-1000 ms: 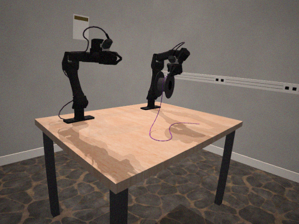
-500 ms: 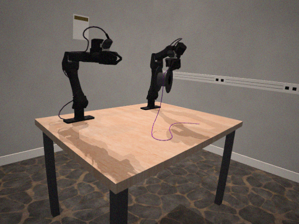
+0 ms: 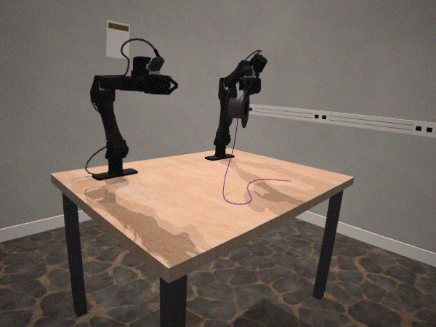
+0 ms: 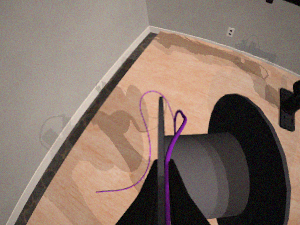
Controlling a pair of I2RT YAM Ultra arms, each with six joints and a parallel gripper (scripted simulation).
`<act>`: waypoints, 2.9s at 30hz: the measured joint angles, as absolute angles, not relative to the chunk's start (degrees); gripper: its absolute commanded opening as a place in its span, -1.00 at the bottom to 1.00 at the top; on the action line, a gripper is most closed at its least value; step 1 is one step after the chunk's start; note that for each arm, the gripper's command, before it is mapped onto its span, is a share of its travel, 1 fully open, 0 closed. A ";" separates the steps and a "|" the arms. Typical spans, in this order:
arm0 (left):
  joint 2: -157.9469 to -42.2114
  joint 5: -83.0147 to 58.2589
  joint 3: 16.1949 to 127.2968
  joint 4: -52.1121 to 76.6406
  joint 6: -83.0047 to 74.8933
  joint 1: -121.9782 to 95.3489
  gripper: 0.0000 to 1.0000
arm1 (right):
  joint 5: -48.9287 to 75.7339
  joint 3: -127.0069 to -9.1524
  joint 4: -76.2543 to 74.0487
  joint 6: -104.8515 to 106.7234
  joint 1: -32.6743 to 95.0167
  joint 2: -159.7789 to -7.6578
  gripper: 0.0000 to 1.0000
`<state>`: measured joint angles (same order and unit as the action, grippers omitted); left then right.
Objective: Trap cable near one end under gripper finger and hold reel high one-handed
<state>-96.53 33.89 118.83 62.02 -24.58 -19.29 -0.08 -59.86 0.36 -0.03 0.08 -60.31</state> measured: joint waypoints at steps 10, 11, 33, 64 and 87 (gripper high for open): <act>-96.92 30.79 124.11 65.04 -21.47 -20.69 -1.00 | -0.08 -59.86 0.36 -0.03 0.08 -60.31 -0.40; -97.01 30.50 124.53 65.43 -21.26 -20.75 -1.00 | -0.08 -59.86 0.36 -0.03 0.08 -60.31 -0.40; -98.85 26.48 133.19 70.98 -17.65 -22.50 -1.00 | -0.08 -59.86 0.36 -0.03 0.08 -60.31 -0.40; -99.04 25.91 135.31 71.70 -16.99 -22.68 -1.00 | -0.08 -59.86 0.36 -0.03 0.08 -60.31 -0.40; -99.04 25.91 135.39 71.70 -16.97 -22.68 -1.00 | -0.08 -59.86 0.36 -0.03 0.08 -60.31 -0.40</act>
